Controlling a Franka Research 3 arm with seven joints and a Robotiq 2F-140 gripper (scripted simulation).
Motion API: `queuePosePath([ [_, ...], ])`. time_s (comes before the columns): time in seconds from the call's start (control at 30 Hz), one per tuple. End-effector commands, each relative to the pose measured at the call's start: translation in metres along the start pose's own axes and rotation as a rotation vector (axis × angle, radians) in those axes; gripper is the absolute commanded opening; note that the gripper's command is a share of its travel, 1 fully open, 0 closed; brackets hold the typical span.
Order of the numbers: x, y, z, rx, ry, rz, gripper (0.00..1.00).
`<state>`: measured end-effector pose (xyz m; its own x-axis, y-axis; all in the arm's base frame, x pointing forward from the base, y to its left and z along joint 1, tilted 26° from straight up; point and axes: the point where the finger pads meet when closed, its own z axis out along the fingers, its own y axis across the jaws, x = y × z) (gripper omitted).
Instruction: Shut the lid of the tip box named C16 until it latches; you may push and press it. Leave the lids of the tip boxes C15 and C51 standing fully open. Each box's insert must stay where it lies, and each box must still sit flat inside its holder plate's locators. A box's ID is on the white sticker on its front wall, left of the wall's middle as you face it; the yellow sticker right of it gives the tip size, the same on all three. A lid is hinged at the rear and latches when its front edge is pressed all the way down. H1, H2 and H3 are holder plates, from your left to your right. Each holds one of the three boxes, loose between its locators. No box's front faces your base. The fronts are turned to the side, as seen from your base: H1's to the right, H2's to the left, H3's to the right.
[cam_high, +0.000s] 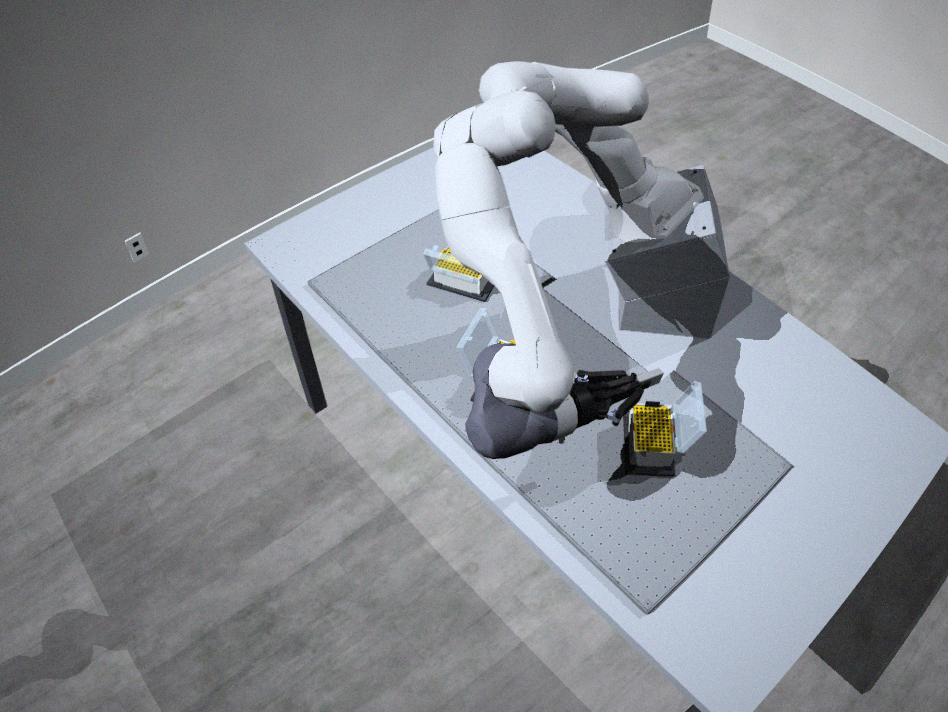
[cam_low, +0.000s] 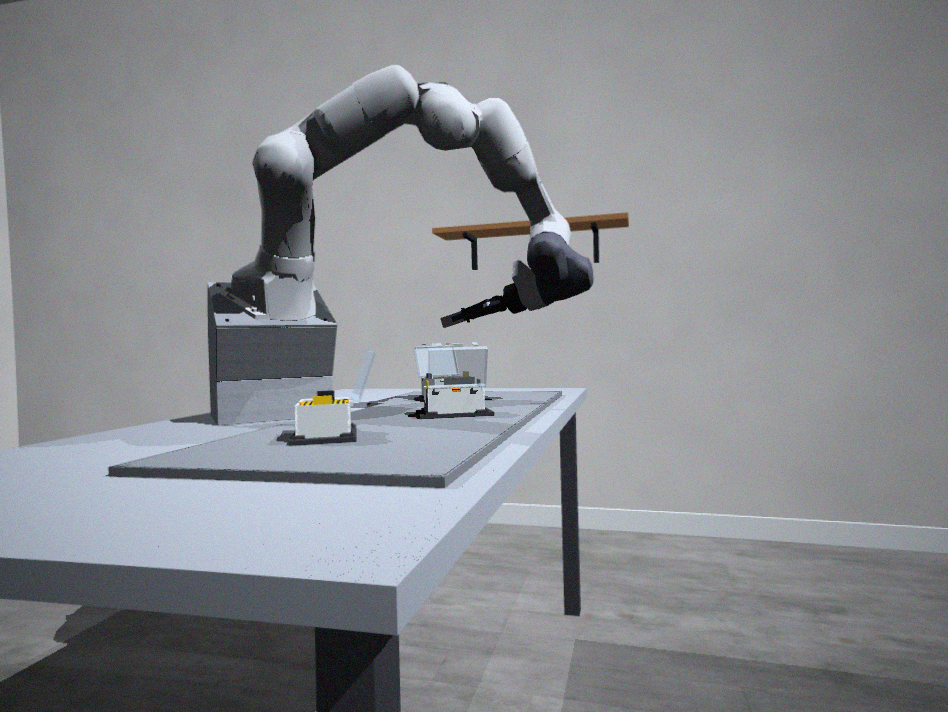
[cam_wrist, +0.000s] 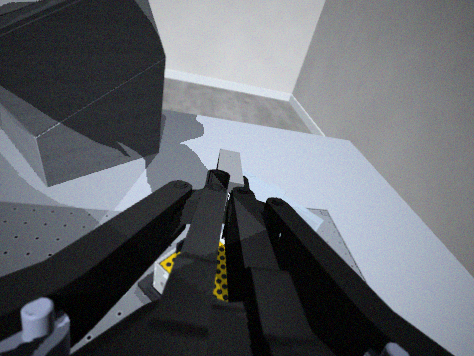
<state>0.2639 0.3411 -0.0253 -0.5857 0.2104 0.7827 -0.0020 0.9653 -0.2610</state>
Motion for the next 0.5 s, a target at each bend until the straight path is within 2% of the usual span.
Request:
queuePosePath([
  [0.0,0.002,0.015,0.010,-0.006,-0.001,0.022,0.00],
  [0.13,0.005,0.028,0.022,-0.006,-0.001,0.022,0.00],
  [0.47,0.005,0.028,0.022,-0.006,-0.001,0.022,0.00],
])
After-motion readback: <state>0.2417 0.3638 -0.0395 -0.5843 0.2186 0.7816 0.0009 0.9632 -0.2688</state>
